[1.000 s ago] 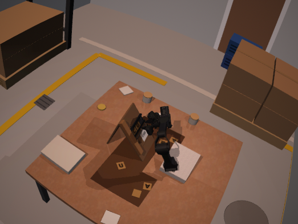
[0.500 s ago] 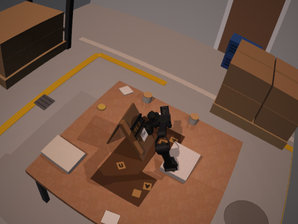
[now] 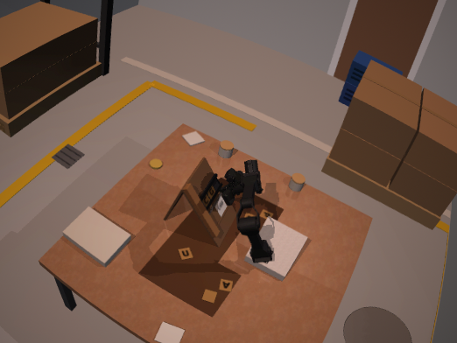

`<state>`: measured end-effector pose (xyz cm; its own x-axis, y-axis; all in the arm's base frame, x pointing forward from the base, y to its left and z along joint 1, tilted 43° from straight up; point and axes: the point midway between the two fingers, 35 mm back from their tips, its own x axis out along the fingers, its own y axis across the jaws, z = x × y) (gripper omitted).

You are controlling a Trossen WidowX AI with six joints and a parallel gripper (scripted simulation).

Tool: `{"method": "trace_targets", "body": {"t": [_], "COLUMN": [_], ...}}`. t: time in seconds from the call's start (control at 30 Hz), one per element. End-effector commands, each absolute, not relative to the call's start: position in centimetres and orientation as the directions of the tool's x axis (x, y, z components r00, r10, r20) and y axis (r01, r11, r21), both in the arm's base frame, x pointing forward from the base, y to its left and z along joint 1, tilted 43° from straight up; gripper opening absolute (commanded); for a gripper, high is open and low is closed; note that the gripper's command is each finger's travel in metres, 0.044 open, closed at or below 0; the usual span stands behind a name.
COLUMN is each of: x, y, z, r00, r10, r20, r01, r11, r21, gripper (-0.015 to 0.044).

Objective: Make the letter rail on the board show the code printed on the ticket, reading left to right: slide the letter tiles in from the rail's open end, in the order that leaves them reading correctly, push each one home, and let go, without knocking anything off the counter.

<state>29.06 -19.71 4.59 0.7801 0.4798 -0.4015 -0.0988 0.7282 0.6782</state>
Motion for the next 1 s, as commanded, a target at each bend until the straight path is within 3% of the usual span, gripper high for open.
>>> {"method": "trace_targets", "body": {"t": [0.0, 0.5, 0.97], "x": [30.4, 32.3, 32.7], "y": [-20.9, -22.3, -21.9], "z": [4.3, 3.9, 3.7], "r00": [0.721, 0.267, 0.261], "r10": [0.506, 0.668, 0.670], "r20": [-0.474, -0.694, -0.695], "r01": [-0.088, -0.130, -0.132], "r11": [0.744, 0.739, 0.738], "r21": [0.662, 0.661, 0.661], "gripper": [0.0000, 0.0000, 0.0000]}}
